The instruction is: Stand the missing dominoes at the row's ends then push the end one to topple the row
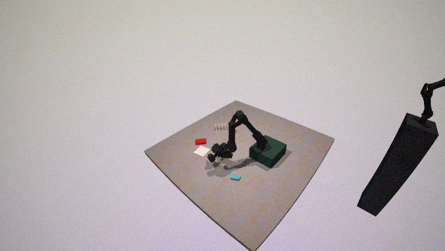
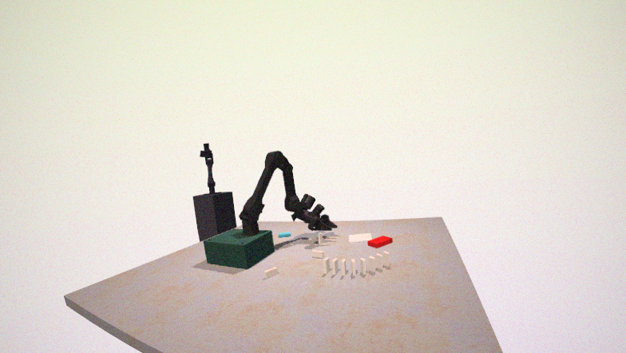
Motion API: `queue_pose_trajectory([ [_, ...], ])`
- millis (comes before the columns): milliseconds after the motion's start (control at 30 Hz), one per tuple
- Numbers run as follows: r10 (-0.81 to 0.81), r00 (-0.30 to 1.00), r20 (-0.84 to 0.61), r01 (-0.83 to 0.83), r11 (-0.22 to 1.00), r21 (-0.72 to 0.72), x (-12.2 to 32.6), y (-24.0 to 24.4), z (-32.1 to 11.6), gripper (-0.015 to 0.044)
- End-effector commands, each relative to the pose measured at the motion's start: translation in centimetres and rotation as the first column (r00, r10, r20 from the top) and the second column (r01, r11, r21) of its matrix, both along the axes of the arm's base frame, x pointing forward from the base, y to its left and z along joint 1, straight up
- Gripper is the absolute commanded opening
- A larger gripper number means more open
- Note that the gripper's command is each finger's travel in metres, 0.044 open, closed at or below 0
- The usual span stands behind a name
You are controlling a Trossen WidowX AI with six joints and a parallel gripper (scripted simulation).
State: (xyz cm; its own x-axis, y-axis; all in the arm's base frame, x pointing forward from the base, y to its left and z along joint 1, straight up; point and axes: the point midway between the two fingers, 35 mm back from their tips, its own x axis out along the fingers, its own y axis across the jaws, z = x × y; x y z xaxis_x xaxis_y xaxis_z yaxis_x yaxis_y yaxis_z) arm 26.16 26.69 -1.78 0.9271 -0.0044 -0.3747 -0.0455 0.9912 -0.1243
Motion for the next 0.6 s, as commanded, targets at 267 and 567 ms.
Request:
queue_pose_trajectory([
  [267,-0.009,0.697,-0.717,0.108,0.990,0.093,1.7,-1.7,2.8,0.0440],
  [567,-0.063,0.478,-0.876,0.216,0.975,0.048,-1.1,-4.4,5.3,0.0440],
])
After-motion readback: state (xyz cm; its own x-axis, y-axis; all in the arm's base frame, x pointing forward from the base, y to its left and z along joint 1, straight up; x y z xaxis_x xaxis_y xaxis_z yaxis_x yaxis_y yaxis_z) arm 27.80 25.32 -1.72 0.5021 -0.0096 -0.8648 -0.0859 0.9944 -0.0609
